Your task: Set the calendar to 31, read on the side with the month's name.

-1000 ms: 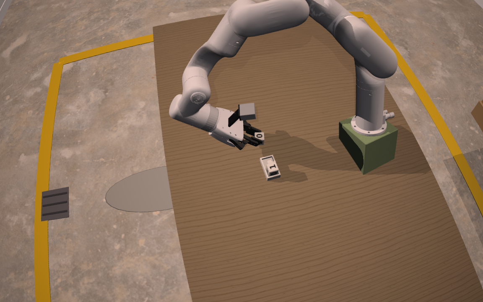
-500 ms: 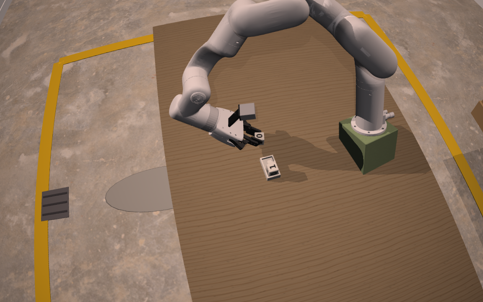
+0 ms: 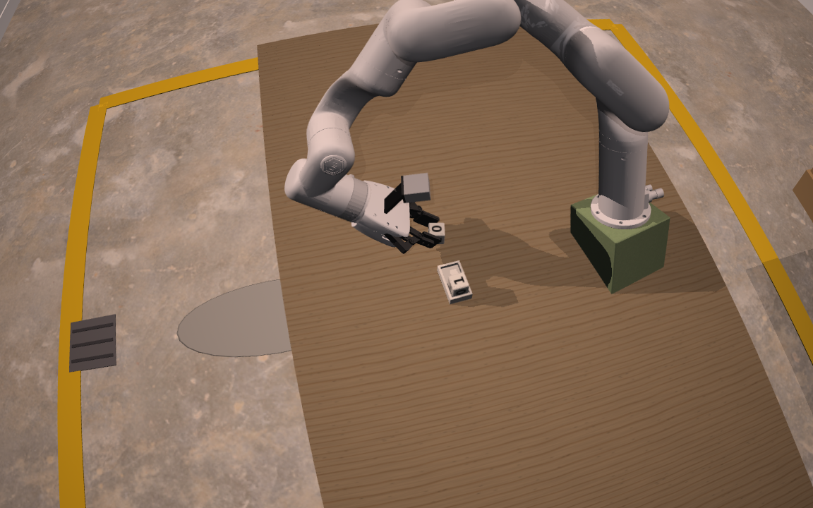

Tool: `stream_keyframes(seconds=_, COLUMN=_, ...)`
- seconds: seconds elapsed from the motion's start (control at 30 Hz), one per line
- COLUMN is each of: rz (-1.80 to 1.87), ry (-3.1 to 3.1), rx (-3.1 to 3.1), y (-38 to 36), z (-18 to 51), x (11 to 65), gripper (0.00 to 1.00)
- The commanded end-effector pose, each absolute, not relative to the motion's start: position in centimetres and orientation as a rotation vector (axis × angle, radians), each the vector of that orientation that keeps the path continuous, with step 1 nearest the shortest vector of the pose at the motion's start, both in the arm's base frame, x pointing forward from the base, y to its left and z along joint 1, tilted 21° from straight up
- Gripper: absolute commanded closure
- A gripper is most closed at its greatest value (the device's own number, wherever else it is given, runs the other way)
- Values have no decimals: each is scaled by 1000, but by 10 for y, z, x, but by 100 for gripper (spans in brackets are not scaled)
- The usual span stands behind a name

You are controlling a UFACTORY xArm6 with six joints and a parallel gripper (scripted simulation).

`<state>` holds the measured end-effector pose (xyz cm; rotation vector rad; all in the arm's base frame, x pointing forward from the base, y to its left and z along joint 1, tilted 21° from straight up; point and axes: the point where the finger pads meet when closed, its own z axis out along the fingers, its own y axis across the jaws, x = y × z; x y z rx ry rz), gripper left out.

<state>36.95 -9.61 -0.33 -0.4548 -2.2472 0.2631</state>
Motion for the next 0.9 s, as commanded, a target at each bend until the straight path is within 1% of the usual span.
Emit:
stream_keyframes(seconds=0.0, rz=263, ry=-2251, rx=-455, y=-96, z=-2, x=371, gripper=53)
stream_keyframes(seconds=0.03, rz=263, ry=-2251, rx=-455, y=-96, z=-2, x=371, gripper=53)
stream_keyframes(seconds=0.07, rz=263, ry=-2251, rx=-455, y=-96, z=-2, x=371, gripper=31)
stream_keyframes(seconds=0.87, rz=263, ry=-2251, rx=-455, y=-95, z=0, x=371, gripper=31)
